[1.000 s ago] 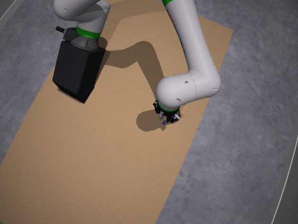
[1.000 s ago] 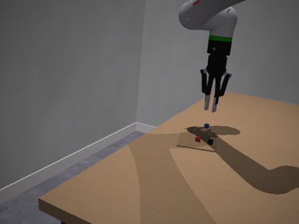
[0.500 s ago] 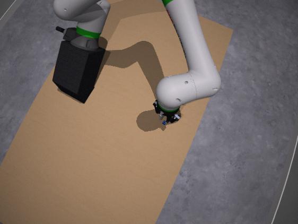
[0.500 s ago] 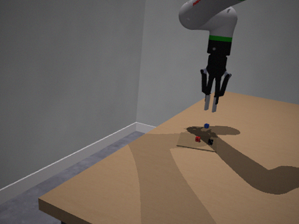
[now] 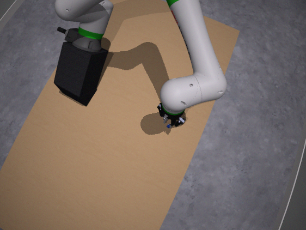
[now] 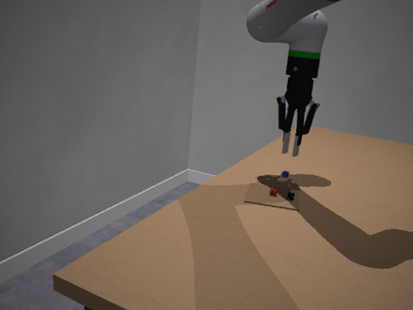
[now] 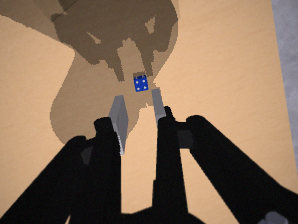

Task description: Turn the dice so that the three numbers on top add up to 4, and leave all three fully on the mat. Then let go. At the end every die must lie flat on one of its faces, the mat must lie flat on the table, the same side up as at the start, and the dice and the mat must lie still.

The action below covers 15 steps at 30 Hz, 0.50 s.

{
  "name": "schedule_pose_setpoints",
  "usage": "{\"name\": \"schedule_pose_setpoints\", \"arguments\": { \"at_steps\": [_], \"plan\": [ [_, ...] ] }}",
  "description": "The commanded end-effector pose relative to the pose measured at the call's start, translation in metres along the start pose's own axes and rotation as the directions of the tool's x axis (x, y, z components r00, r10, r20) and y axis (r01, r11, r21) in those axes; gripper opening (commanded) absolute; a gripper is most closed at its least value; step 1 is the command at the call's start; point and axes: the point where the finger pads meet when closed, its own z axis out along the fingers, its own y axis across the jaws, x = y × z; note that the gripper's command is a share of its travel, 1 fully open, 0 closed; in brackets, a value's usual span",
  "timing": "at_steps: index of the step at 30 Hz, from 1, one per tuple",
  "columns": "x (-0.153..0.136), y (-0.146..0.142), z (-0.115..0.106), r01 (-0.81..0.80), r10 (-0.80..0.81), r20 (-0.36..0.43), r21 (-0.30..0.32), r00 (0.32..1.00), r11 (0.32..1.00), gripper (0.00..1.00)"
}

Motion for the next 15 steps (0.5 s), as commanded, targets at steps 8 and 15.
{"name": "schedule_pose_setpoints", "arguments": {
  "at_steps": [8, 15],
  "plan": [
    [0.000, 0.001, 0.010, -0.006, 0.006, 0.000, 0.000, 1.000, 1.000, 0.19],
    [-0.001, 0.001, 0.022, -0.006, 0.006, 0.000, 0.000, 1.000, 1.000, 0.19]
  ]
}}
